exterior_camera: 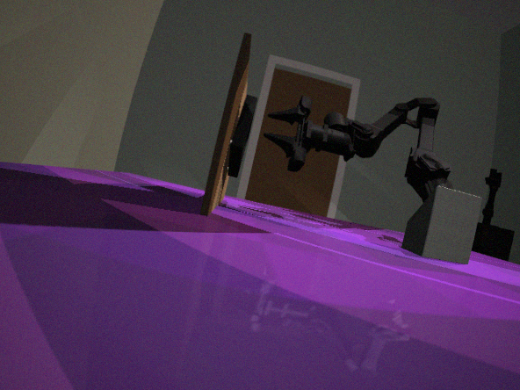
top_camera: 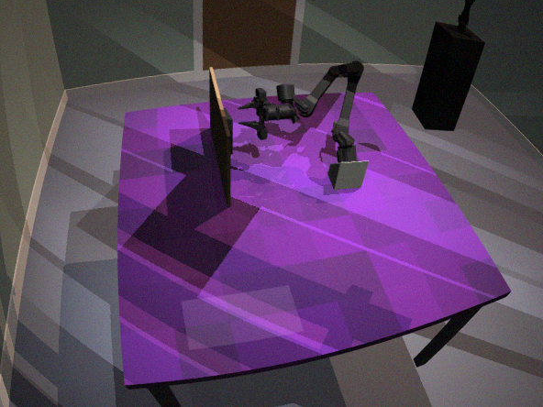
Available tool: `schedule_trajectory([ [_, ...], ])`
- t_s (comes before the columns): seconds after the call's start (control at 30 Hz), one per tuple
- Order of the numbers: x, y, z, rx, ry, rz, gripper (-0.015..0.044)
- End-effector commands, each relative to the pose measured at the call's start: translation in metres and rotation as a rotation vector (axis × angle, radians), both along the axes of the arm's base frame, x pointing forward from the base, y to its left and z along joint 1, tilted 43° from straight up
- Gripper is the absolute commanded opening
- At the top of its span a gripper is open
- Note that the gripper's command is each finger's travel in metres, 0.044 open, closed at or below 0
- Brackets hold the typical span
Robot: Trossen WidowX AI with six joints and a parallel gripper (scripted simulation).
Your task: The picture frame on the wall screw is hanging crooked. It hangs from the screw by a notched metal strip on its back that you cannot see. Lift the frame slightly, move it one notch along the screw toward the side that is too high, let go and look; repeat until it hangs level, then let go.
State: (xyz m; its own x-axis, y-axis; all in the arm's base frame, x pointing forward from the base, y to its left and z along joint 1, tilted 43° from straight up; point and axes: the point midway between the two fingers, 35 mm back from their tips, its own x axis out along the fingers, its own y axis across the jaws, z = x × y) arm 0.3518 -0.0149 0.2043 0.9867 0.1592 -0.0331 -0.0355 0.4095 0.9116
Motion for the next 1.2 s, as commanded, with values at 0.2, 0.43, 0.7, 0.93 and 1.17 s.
schedule_trajectory([
  [0.2, 0.01, 0.001, 0.0, 0.002, -0.009, -0.006, 0.026],
  [0.43, 0.01, 0.001, 0.0, 0.002, -0.009, -0.006, 0.026],
  [0.7, 0.018, 0.002, 0.001, 0.002, -0.009, -0.006, 0.026],
  [0.93, 0.029, 0.004, 0.001, 0.002, -0.01, -0.006, 0.026],
  [1.17, 0.041, 0.006, 0.001, 0.002, -0.01, -0.006, 0.026],
])
